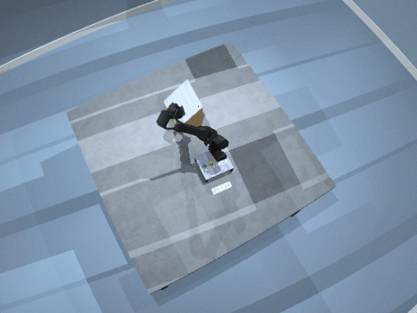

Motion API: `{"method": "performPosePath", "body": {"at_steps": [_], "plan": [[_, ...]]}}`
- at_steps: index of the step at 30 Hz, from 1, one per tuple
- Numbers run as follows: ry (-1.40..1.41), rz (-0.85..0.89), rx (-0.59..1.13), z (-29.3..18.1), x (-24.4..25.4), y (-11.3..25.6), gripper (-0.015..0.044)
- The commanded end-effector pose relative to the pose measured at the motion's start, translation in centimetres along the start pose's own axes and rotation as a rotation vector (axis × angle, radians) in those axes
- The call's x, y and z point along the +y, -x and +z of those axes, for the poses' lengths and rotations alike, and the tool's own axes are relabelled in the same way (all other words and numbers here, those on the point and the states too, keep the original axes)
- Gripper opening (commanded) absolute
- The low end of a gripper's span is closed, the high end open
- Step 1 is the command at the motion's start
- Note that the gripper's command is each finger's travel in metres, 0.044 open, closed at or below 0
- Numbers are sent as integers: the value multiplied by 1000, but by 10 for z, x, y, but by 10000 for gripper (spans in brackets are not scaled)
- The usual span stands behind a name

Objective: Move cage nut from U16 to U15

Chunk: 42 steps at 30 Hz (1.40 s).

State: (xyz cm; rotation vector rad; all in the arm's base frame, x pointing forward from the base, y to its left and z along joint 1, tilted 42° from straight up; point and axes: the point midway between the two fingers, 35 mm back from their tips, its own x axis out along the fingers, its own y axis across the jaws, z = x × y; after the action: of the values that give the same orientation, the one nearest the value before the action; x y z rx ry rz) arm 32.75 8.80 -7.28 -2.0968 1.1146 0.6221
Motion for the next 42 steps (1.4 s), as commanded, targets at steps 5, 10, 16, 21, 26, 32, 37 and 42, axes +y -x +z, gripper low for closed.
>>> {"method": "performPosePath", "body": {"at_steps": [5,10,16,21,26,32,37,42], "plan": [[-4,5,-5,1,-1,0,29],[-4,11,-5,1,-1,0,29],[-4,14,-5,1,-2,0,29],[-4,19,-5,1,-2,0,29],[-4,23,-5,2,-3,0,29],[-4,28,-5,2,-3,0,29],[-4,31,-5,2,-4,0,29],[-4,31,-5,2,-4,0,29]]}}
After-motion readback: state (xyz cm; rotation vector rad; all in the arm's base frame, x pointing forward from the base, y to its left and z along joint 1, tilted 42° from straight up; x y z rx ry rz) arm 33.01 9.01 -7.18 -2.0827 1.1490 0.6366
